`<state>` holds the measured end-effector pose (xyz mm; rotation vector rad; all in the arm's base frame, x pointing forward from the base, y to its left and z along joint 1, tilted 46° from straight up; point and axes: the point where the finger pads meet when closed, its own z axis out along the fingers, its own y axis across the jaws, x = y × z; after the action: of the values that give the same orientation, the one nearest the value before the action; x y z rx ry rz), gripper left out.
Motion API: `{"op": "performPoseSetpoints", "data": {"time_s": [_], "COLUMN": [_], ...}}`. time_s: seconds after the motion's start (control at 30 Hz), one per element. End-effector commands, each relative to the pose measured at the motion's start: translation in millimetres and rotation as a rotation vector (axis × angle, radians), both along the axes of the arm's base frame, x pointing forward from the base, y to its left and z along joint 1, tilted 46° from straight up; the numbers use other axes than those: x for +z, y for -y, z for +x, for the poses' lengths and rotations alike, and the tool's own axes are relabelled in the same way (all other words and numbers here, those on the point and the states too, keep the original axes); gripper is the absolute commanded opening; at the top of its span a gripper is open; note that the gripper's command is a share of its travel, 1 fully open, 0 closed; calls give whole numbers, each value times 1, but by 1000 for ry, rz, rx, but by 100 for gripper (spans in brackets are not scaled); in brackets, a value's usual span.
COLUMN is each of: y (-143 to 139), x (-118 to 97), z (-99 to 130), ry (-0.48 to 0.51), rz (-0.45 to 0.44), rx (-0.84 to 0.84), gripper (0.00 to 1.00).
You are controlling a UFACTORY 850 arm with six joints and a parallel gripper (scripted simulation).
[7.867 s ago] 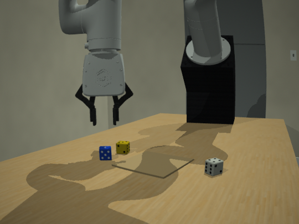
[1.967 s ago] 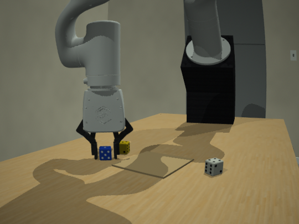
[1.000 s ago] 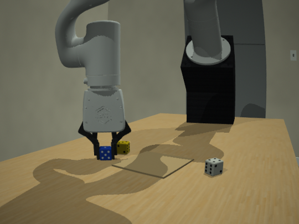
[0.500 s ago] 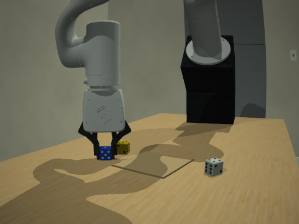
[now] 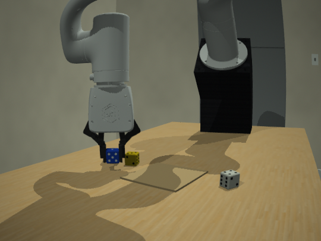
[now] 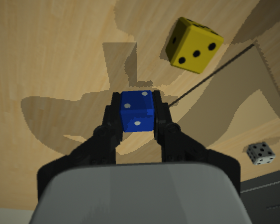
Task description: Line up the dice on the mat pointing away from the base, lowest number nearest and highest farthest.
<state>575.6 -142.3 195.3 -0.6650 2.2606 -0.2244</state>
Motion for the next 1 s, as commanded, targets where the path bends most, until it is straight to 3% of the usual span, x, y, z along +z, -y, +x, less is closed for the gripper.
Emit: {"op": "performPoseSetpoints", "data": {"time_s": [0.0,0.27,0.73,0.97], "y": [1,3,3,-51], "x": [16,51,55,43], "z": [-16,-52,-56,-65], "ry": [0,0,0,0], "rz": [1,1,2,175], "rx": [0,0,-1,-150], "gripper": [27,27,27,27]}}
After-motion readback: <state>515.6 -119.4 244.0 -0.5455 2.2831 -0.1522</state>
